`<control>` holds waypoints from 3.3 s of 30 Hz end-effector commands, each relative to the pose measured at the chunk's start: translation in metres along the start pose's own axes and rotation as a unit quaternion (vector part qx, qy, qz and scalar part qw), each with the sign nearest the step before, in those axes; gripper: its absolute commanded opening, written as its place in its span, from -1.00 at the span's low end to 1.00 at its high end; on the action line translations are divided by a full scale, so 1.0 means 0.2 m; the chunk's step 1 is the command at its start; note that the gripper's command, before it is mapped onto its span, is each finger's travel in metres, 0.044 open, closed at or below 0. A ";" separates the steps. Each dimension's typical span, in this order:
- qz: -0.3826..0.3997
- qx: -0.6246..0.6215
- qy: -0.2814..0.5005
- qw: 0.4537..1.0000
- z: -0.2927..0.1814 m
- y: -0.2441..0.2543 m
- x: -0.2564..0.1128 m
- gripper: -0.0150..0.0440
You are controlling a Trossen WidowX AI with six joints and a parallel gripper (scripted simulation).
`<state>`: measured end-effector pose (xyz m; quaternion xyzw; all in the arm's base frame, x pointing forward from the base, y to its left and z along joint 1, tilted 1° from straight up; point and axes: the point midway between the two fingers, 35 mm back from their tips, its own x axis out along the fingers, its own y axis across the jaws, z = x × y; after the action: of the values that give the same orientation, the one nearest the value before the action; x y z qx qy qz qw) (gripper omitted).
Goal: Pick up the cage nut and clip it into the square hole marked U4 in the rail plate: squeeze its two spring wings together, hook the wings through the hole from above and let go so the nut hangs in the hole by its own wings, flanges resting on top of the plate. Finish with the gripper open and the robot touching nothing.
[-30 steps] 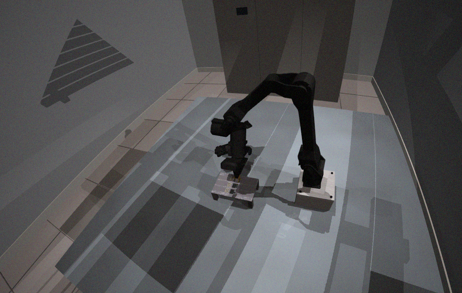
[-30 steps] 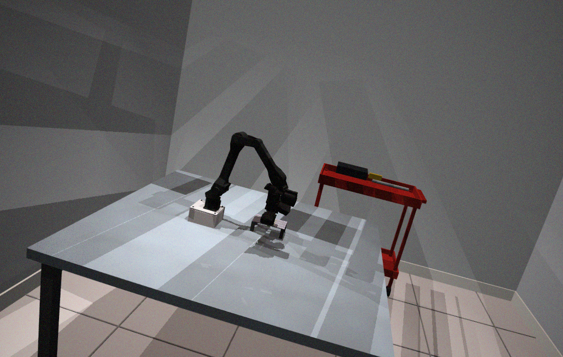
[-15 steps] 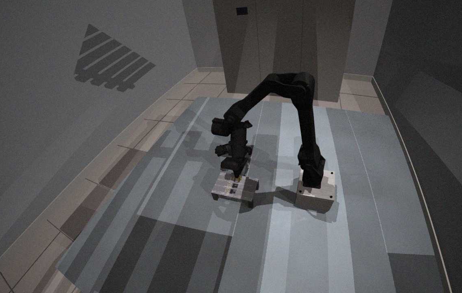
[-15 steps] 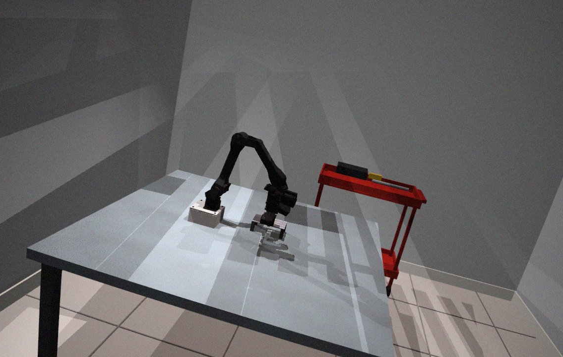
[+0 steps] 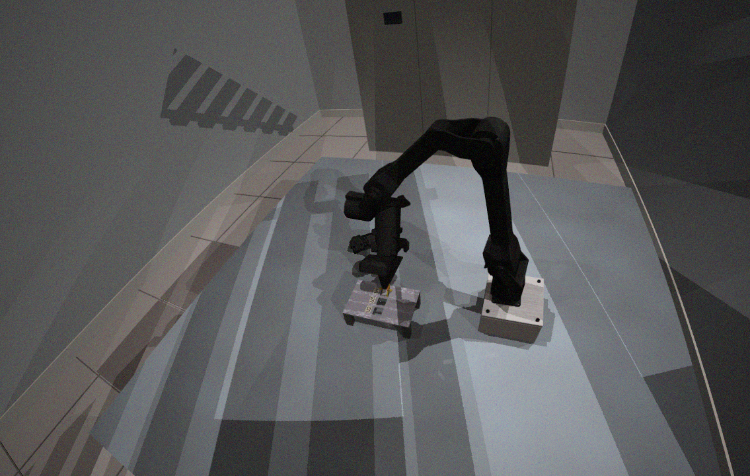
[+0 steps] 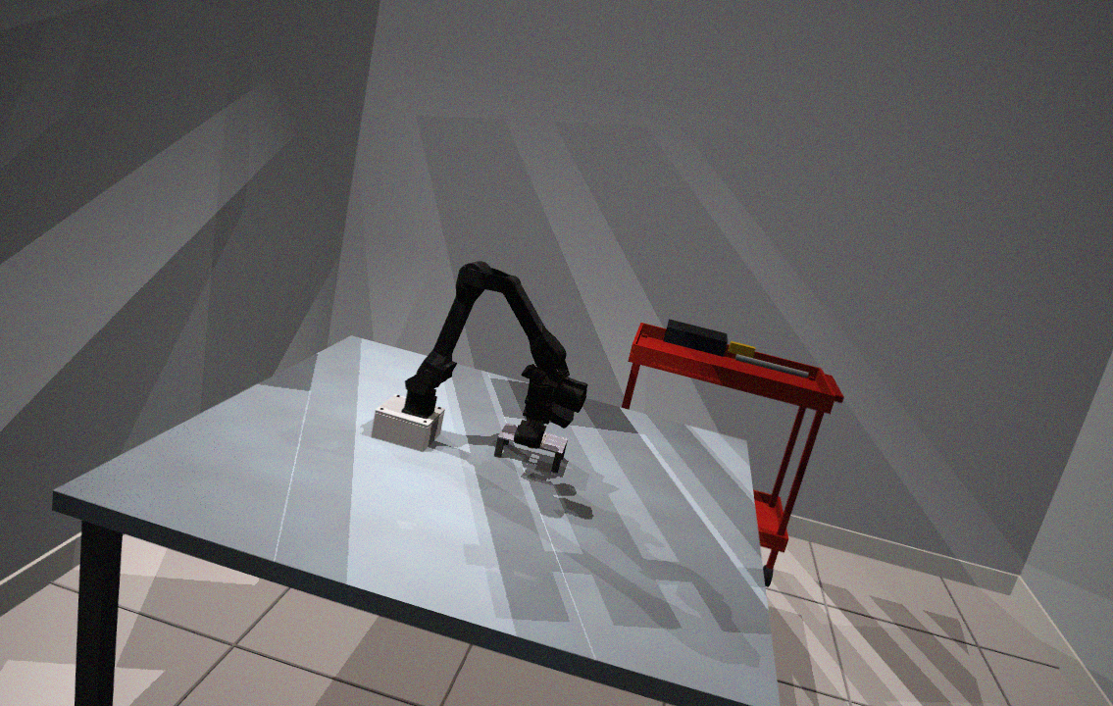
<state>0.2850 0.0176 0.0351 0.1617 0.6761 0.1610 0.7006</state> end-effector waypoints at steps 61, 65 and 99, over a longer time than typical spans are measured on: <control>-0.011 -0.002 0.001 1.000 0.00 0.00 0.00 -0.38; -0.014 -0.002 0.001 1.000 0.00 0.00 0.00 -0.38; -0.054 -0.001 0.000 0.999 0.00 0.02 0.00 -0.38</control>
<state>0.2852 0.0210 0.0356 0.1266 0.6837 0.1296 0.7069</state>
